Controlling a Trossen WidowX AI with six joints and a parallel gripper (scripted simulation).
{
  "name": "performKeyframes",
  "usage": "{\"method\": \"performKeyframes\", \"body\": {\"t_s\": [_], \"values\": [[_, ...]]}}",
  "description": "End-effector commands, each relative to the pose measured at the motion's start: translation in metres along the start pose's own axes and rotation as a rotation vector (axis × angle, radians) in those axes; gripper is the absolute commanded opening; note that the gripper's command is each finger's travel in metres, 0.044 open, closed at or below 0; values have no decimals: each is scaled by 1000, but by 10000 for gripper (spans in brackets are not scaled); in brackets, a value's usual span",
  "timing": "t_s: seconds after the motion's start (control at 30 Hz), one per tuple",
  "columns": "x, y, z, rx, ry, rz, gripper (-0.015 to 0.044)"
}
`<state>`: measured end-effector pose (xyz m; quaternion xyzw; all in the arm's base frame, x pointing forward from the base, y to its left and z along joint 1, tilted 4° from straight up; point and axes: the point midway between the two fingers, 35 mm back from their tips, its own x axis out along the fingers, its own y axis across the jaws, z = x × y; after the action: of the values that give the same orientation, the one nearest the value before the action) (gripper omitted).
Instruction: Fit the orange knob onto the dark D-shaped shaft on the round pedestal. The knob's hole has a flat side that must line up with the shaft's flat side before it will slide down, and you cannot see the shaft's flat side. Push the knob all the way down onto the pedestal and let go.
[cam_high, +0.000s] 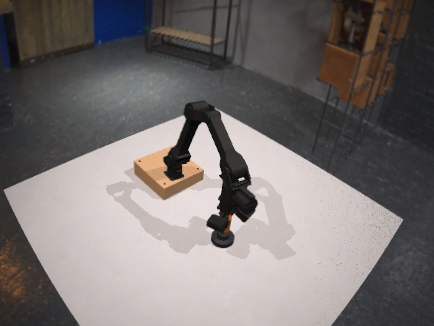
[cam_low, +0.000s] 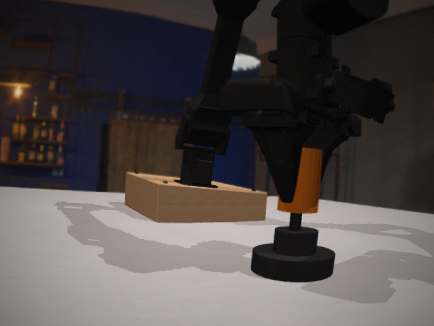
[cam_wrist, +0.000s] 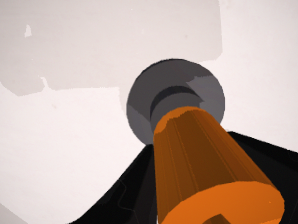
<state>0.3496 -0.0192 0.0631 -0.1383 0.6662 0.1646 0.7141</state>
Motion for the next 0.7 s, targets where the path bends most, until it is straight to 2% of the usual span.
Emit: {"method": "performKeyframes", "body": {"t_s": [0.0,0.67], "values": [[-3,-1,4,-5,-7,-1,0],[2,0,2,-5,-7,-1,0]]}}
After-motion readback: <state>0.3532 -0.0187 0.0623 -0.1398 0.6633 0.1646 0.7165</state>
